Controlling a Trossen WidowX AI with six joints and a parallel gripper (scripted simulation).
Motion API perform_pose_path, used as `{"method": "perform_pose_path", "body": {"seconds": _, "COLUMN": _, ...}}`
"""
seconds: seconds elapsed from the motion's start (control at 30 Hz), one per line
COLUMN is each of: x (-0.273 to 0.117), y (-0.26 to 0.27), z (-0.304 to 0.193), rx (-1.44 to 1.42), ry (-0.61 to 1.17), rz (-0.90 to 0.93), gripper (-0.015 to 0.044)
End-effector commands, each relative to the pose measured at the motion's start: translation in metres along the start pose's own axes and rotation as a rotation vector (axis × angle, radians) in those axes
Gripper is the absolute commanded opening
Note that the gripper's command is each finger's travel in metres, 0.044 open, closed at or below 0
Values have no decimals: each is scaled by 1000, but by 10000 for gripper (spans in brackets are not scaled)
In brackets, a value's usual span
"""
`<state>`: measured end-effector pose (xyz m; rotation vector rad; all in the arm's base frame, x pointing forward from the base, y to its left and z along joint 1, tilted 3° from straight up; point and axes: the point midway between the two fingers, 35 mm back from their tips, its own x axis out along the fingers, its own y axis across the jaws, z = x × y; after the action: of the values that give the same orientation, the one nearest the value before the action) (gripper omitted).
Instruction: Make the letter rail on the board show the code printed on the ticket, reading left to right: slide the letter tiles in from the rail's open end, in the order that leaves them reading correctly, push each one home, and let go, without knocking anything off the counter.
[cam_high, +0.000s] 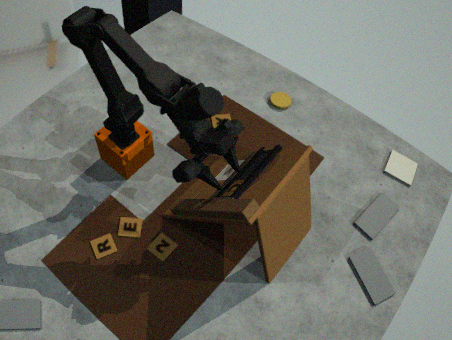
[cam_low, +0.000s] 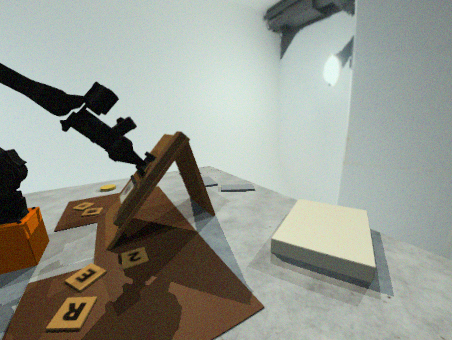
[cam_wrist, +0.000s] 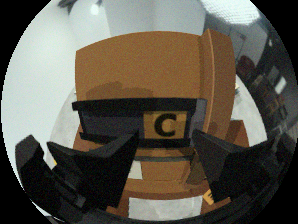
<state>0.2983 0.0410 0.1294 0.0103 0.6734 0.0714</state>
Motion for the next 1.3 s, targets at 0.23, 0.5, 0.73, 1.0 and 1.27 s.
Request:
{"method": "perform_pose_path", "body": {"seconds": 0.23, "x": -7, "y": 0, "z": 0, "rx": -3, "ry": -1, "rz": 1, "gripper": 295}}
{"method": "perform_pose_path", "body": {"seconds": 0.5, "x": -12, "y": 1, "z": -1, "rx": -3, "ry": -1, "rz": 1, "gripper": 295}}
{"method": "perform_pose_path", "body": {"seconds": 0.73, "x": -16, "y": 1, "z": -1, "rx": -3, "ry": -1, "rz": 1, "gripper": 295}}
{"method": "perform_pose_path", "body": {"seconds": 1.0, "x": -20, "y": 1, "z": -1, "rx": -3, "ry": 0, "rz": 1, "gripper": 295}}
{"method": "perform_pose_path", "body": {"seconds": 1.27, "x": -22, "y": 0, "z": 0, "rx": -3, "ry": 0, "rz": 1, "gripper": 295}}
